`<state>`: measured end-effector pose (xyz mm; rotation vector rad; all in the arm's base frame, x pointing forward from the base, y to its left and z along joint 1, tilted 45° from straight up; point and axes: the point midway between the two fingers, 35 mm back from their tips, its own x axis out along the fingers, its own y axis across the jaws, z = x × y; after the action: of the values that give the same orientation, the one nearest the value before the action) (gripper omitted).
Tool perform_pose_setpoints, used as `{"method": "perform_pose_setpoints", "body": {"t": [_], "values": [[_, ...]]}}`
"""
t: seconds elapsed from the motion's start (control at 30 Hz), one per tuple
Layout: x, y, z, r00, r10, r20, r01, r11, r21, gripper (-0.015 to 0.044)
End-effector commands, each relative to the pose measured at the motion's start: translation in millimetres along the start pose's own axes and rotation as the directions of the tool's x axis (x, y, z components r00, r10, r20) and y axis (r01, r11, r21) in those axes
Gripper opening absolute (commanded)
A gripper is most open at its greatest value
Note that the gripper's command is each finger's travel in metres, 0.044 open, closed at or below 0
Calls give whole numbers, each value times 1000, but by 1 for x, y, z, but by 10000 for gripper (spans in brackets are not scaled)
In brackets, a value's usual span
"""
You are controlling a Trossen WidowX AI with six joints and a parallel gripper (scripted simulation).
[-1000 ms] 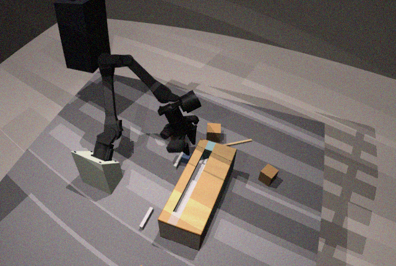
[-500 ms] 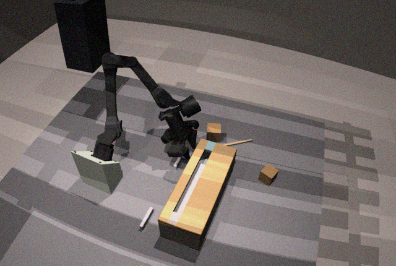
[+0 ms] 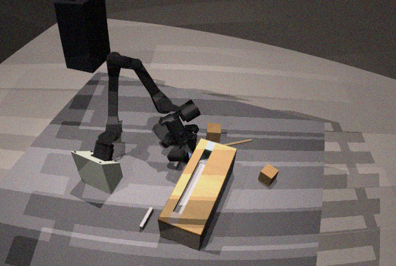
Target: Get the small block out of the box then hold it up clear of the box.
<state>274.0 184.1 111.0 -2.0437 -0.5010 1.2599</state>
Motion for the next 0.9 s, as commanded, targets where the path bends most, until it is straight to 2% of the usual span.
{"method": "perform_pose_setpoints", "body": {"t": [0.0, 0.13, 0.4, 0.5, 0.57, 0.87], "values": [[8, 3, 7, 1000, 7, 6, -7, 1000, 9, 285], [11, 3, 9, 1000, 6, 6, -6, 1000, 10, 285], [11, 3, 9, 1000, 6, 6, -6, 1000, 10, 75], [11, 3, 9, 1000, 6, 6, -6, 1000, 10, 55], [8, 3, 7, 1000, 7, 6, -7, 1000, 9, 2], [-37, 2, -16, 1000, 7, 4, -7, 1000, 2, 0]]}}
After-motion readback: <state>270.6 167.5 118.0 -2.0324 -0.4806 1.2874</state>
